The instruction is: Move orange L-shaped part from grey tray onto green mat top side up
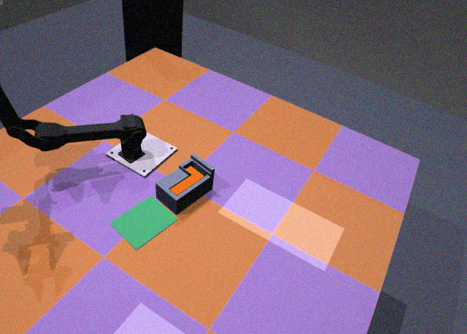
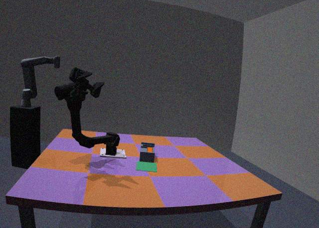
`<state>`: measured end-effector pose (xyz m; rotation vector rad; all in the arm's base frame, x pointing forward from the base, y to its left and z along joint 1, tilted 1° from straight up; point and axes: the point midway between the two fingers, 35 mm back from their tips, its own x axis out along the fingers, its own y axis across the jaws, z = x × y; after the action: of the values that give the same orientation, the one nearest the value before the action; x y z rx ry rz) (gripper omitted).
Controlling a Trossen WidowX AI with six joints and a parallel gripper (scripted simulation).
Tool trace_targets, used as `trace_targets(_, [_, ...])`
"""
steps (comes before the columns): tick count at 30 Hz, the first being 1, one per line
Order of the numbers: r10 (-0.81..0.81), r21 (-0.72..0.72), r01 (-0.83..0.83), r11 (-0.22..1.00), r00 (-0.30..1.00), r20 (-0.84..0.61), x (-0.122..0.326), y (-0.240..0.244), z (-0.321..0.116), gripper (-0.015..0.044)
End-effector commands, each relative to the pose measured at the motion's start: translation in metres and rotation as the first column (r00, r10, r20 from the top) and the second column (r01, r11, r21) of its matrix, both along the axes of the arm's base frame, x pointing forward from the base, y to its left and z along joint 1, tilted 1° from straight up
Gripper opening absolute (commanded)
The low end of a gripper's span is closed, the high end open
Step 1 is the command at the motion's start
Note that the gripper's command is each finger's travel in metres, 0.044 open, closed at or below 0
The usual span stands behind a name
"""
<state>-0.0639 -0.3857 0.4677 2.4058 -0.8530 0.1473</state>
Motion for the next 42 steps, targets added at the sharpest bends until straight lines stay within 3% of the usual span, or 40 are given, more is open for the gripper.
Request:
trace_targets(1, [-0.004,-0.023,0.004,1.0,1.0,-0.008,0.001,0.003,0.003,0.0374])
trace_targets(9, [-0.109,-0.337,0.092,0.937,0.993,-0.034,0.01,0.061,0.055,0.018])
trace_targets(13, [-0.171,-0.548,0.112,0.829,0.983,-0.058,0.024,0.118,0.092,0.018])
trace_targets(16, [-0.174,-0.667,0.133,0.733,0.985,0.006,0.036,0.155,0.116,0.018])
trace_targets(25, [-0.258,-0.968,-0.018,0.249,0.963,-0.084,0.115,0.297,0.135,0.018])
trace_targets(32, [-0.321,-0.952,-0.273,-0.14,0.922,-0.217,0.199,0.392,0.095,0.018])
trace_targets(38, [-0.408,-0.74,-0.532,-0.411,0.833,-0.373,0.275,0.447,0.021,0.018])
trace_targets(42, [-0.45,-0.601,-0.636,-0.485,0.77,-0.452,0.308,0.461,-0.023,0.018])
